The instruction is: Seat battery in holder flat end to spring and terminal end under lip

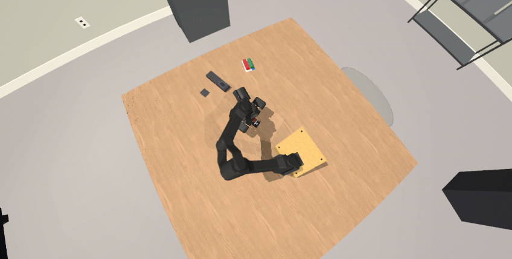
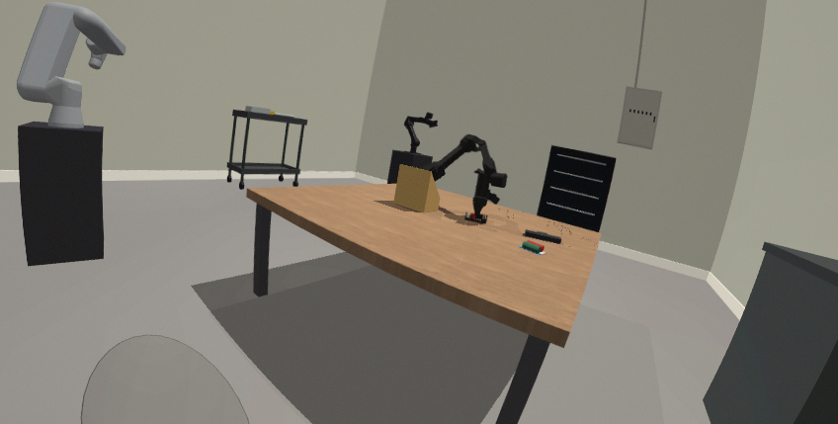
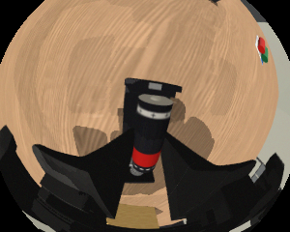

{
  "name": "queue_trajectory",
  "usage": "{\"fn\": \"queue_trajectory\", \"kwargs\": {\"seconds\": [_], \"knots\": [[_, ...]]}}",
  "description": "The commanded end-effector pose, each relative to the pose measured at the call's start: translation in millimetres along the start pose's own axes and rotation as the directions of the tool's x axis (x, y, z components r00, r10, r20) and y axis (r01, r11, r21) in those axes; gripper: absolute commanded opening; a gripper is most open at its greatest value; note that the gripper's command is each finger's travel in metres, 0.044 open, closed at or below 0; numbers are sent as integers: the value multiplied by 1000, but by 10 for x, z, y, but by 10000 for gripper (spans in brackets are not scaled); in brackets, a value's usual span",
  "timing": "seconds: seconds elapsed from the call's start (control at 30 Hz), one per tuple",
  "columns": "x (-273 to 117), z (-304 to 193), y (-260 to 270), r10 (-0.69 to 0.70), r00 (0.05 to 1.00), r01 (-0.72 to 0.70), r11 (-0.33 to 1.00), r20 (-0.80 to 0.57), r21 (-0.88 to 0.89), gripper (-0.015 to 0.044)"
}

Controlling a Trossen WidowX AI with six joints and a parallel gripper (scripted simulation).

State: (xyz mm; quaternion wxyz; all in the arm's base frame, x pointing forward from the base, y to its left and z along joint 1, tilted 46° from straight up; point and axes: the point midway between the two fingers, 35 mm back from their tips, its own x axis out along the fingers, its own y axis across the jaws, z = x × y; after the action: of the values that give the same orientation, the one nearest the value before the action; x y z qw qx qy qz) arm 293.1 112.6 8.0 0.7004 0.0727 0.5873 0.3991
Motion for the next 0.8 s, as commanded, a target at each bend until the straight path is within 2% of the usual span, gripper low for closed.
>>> {"fn": "queue_trajectory", "kwargs": {"seconds": [0.0, 0.4, 0.77], "knots": [[54, -82, 36, 7, 998, -6, 1000, -59, 7, 81], [52, -73, 56, -6, 993, 7, 1000, -119, 3, 81], [55, -60, 57, -13, 993, 13, 1000, -118, 2, 81]]}}
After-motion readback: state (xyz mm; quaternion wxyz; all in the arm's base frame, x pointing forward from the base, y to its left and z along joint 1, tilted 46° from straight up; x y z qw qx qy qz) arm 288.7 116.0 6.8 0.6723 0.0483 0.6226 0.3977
